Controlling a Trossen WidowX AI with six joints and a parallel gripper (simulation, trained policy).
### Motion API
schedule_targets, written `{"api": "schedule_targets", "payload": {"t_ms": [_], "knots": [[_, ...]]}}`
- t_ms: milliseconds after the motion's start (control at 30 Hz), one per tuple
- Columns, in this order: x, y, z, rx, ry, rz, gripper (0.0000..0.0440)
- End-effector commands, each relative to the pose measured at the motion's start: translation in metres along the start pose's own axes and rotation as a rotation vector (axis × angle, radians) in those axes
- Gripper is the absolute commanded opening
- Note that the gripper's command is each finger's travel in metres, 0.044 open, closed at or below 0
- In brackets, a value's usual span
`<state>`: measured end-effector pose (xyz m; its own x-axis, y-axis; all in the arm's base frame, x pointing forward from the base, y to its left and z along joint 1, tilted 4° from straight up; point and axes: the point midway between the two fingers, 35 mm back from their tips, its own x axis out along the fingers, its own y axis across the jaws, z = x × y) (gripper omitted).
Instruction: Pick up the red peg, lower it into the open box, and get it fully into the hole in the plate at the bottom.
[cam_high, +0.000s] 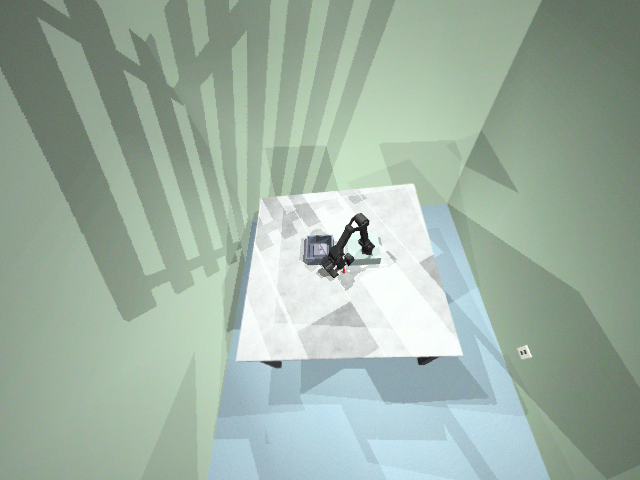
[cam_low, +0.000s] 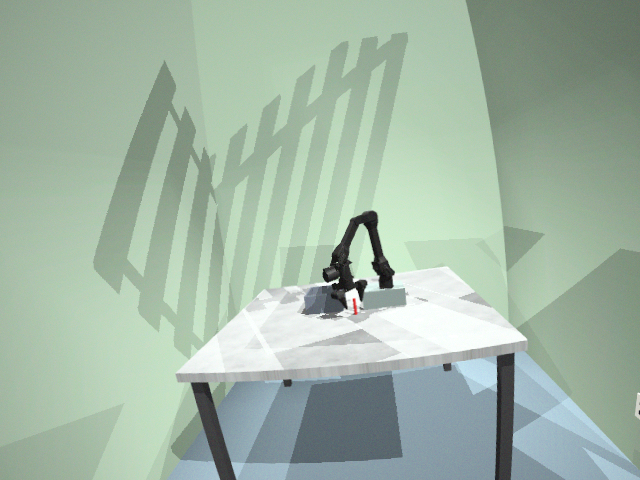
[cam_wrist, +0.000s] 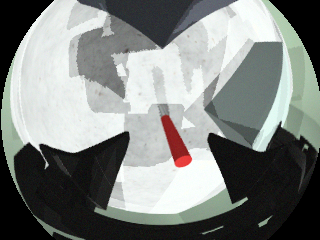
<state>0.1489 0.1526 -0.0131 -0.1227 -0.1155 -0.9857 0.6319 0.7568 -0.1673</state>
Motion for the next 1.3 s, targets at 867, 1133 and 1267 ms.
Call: {"api": "schedule_targets", "payload": {"t_ms": [867, 1133, 1267], "knots": [[0.014, 0.009, 0.007, -0.035, -0.047, -0.049, 0.0000], [-0.016, 0.016, 0.018, -0.028, -0.089, -0.019, 0.0000], [-0.032, 0.018, 0.025, -0.021, -0.110, -0.010, 0.0000]]}}
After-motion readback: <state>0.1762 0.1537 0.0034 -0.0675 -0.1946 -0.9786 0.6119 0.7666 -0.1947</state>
